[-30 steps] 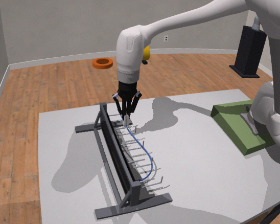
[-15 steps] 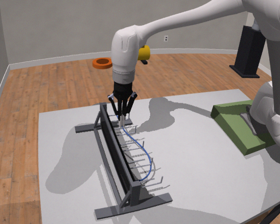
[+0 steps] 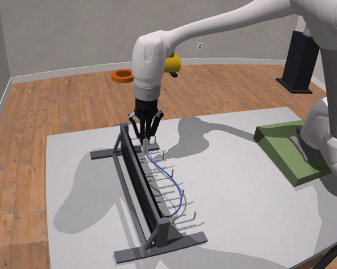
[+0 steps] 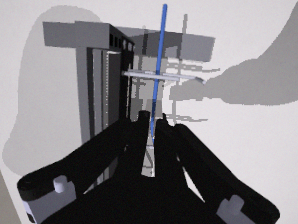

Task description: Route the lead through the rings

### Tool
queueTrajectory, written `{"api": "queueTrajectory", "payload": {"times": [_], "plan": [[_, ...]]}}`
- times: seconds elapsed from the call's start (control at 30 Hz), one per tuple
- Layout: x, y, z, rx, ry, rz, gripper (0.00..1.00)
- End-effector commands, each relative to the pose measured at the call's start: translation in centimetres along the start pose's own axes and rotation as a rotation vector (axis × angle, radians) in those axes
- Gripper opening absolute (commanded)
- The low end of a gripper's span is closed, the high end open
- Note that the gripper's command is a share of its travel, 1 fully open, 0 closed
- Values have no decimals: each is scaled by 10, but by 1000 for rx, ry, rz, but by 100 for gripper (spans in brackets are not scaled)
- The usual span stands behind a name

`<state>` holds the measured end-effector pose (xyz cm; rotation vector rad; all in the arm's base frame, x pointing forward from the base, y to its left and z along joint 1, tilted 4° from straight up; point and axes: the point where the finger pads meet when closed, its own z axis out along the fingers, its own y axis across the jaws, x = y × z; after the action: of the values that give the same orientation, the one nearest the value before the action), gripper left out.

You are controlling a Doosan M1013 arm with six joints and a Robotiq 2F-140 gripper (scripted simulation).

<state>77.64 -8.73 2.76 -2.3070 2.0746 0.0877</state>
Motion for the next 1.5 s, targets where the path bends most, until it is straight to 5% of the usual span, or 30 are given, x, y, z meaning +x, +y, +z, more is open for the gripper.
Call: {"api": "queueTrajectory", "payload": {"times": [0.0, 0.47, 0.5, 1.47], "plan": [[0, 0, 0, 0, 0, 0, 0], [0, 0, 0, 0, 0, 0, 0], [0, 0, 0, 0, 0, 0, 20], [0, 0, 0, 0, 0, 0, 20]]}}
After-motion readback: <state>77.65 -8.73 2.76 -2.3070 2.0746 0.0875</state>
